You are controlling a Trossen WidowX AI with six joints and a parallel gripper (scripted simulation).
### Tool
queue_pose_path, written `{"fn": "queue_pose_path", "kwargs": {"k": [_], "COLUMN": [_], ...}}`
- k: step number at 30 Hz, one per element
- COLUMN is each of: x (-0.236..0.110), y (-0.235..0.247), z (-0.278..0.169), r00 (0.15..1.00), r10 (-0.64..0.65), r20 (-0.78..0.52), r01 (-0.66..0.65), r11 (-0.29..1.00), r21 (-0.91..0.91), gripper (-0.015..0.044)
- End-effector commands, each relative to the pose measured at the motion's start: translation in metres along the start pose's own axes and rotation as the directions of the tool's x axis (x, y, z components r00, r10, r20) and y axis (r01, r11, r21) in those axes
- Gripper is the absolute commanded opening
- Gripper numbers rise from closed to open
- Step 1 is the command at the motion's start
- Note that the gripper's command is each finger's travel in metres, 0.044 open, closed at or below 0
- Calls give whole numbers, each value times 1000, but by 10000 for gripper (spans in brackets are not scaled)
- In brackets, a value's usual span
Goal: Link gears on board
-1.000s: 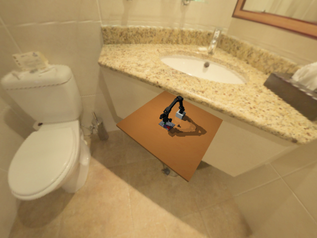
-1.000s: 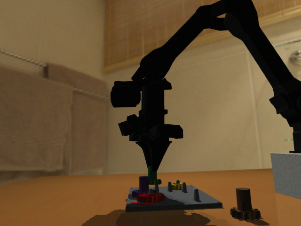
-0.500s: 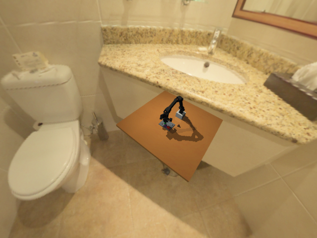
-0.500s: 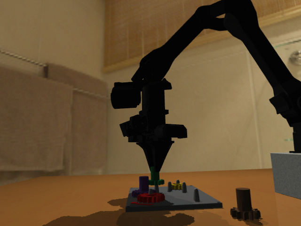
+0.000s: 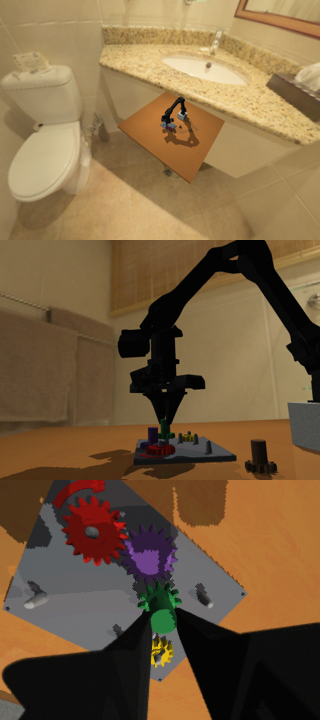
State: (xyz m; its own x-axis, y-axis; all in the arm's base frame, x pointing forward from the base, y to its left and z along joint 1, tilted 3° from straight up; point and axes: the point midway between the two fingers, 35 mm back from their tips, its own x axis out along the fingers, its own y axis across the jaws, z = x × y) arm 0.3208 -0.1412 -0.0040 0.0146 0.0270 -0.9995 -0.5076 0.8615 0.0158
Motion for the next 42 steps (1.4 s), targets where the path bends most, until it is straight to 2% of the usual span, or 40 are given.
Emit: {"fn": "queue_pose_path", "kwargs": {"k": [1, 9, 20, 28, 42], "x": [6, 6, 7, 8, 10], "y": [1, 2, 0, 1, 1], "z": [0, 0, 0, 1, -1], "r00": [1000, 1000, 1000, 1000, 1000], "r10": [3, 3, 3, 3, 3], "r20": [-3, -3, -3, -3, -4], "r01": [-3, -2, -1, -1, -3], "r11": [1000, 981, 892, 933, 1000], "r21": [17, 196, 452, 361, 2], "gripper": [0, 0, 0, 0, 0]}}
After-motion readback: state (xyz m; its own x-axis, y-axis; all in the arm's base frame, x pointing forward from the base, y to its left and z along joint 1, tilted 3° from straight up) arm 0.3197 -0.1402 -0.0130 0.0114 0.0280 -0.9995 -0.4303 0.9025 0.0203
